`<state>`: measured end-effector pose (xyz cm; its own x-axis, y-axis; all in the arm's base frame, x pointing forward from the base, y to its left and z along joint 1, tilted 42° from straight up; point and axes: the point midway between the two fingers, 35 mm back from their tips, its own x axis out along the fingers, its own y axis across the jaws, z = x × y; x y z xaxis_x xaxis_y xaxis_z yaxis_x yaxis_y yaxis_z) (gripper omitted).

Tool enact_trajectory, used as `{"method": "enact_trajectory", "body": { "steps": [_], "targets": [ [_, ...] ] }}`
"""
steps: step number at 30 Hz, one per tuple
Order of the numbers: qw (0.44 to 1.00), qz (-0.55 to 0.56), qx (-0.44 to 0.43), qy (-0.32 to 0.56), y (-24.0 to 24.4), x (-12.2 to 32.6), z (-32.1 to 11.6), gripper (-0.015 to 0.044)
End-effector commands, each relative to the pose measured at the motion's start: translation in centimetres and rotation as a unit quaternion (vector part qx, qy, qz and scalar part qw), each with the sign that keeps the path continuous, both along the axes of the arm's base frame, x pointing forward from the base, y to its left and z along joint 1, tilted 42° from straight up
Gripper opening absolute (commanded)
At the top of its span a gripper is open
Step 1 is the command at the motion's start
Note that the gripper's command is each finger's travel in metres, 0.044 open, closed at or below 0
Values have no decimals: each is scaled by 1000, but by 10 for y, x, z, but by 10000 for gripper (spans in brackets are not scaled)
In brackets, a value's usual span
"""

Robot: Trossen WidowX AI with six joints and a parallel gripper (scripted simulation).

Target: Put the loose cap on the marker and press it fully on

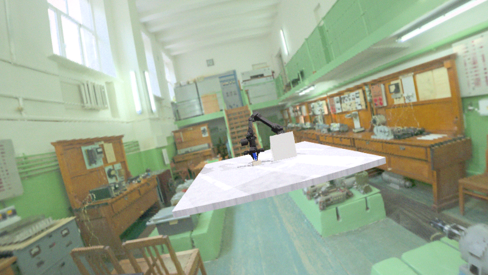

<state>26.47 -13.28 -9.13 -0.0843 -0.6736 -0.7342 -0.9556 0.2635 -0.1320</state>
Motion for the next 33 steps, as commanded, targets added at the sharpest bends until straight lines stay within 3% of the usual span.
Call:
{"method": "enact_trajectory", "body": {
  "steps": [1, 21, 33],
  "targets": [
    [1000, -14, 4, -1, -7, -4, -7, 0],
    [1000, -14, 4, -1, -7, -4, -7, 0],
    [1000, 0, 0, 0, 0, 0, 0, 315]
  ]
}}
